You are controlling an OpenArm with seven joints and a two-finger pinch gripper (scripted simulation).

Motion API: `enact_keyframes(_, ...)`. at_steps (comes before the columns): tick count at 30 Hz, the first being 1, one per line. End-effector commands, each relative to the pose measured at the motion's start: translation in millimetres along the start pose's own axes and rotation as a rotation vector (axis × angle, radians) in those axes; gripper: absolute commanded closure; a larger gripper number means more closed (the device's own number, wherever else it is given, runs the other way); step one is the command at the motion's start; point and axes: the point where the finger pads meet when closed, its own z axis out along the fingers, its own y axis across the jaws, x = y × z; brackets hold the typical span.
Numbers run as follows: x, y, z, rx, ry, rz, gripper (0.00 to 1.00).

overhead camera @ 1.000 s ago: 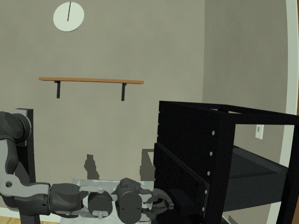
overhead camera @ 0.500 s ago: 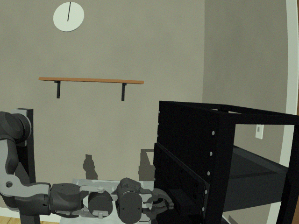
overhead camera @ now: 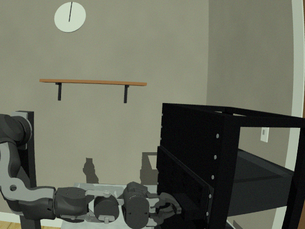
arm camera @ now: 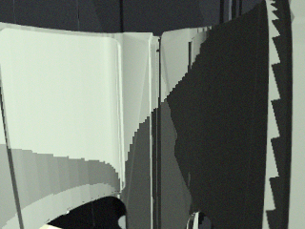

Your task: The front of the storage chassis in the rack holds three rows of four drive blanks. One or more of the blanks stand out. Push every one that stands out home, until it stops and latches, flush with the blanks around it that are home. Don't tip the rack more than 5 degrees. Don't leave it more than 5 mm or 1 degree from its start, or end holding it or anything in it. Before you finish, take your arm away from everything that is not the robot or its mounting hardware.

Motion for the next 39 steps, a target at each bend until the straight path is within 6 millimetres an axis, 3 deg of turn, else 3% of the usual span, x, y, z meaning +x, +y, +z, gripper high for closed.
enact_keyframes(1,3,1,1,-0.001,0.006,-0.001,1.0)
enact_keyframes(39,8,1,21,-0.001,0.008,-0.001,1.0)
